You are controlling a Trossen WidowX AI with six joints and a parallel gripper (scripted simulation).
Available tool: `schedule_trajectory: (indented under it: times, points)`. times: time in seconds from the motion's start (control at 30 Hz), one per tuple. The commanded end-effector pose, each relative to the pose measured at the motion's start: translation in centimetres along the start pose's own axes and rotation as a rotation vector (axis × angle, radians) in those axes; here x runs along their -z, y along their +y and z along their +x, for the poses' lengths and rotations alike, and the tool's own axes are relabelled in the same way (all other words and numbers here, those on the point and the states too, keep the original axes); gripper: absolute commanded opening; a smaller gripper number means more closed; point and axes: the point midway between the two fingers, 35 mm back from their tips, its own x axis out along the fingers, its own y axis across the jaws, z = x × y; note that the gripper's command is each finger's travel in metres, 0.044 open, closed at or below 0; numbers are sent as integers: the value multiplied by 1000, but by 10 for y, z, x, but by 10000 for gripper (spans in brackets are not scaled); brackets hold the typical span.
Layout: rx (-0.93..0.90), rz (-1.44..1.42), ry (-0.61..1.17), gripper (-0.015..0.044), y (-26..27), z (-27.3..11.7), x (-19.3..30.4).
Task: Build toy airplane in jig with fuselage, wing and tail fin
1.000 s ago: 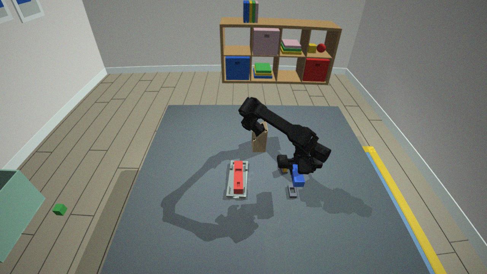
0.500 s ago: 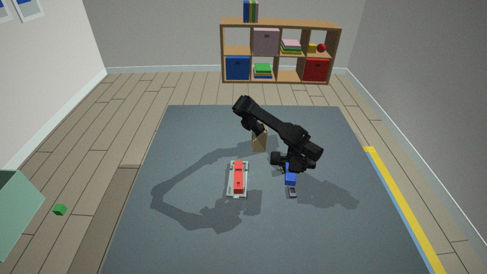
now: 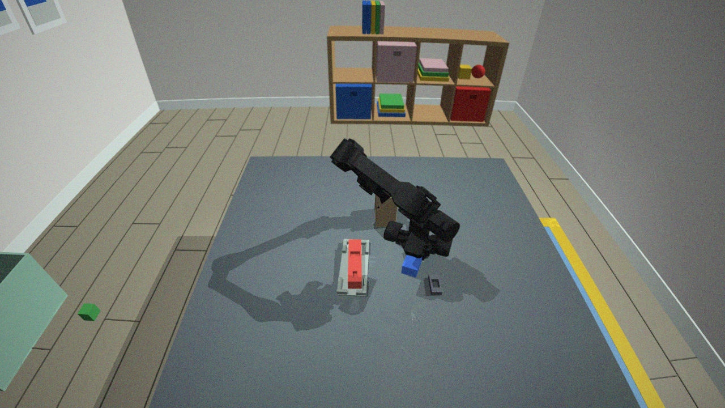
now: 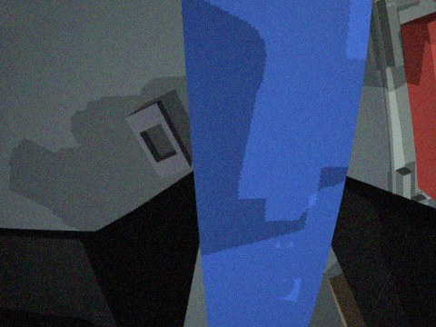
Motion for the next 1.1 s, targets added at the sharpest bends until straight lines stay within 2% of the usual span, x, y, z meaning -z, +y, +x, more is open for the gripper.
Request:
schedule_trajectory:
  times: [0.0, 1.07]
  points:
    - [-4, 64, -10, 0, -11, -1, -4]
    - [-6, 604, -12, 0, -114, 15, -9]
